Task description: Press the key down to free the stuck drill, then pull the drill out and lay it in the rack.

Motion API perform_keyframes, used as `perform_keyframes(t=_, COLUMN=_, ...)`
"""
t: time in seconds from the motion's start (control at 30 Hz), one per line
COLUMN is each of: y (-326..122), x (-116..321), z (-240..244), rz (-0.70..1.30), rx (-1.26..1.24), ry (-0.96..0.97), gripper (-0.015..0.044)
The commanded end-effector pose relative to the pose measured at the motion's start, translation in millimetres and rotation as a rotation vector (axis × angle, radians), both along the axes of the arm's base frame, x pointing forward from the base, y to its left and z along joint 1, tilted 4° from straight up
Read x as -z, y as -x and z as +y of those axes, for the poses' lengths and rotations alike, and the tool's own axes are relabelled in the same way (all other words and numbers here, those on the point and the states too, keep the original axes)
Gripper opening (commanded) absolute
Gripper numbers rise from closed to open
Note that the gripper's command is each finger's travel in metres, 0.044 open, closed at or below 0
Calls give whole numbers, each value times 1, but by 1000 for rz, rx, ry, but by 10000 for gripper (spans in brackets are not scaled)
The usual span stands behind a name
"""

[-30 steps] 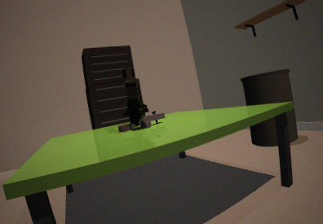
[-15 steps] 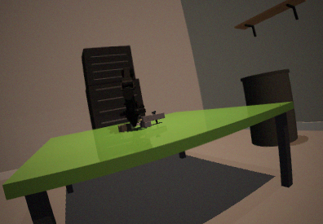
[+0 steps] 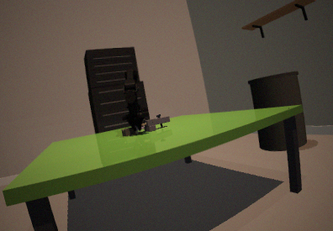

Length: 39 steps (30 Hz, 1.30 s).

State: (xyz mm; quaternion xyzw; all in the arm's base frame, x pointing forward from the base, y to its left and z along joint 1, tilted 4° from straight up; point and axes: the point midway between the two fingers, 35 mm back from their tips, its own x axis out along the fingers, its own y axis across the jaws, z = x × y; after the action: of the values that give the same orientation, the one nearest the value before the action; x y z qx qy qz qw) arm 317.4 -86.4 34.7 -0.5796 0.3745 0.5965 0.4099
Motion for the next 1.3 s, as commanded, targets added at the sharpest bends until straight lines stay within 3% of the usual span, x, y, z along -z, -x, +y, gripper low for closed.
perform_keyframes(t=0.0, y=0, x=0, z=1, rz=-1, rx=2, ry=0, gripper=289)
perform_keyframes(t=0.2, y=2, x=2, z=4, rz=-2, rx=1, ry=2, gripper=440)
perform_keyframes(t=1.07, y=6, x=6, z=16, rz=-2, rx=1, ry=2, gripper=440)
perform_keyframes(t=1.27, y=4, x=5, z=14, rz=-5, rx=-3, ry=2, gripper=282)
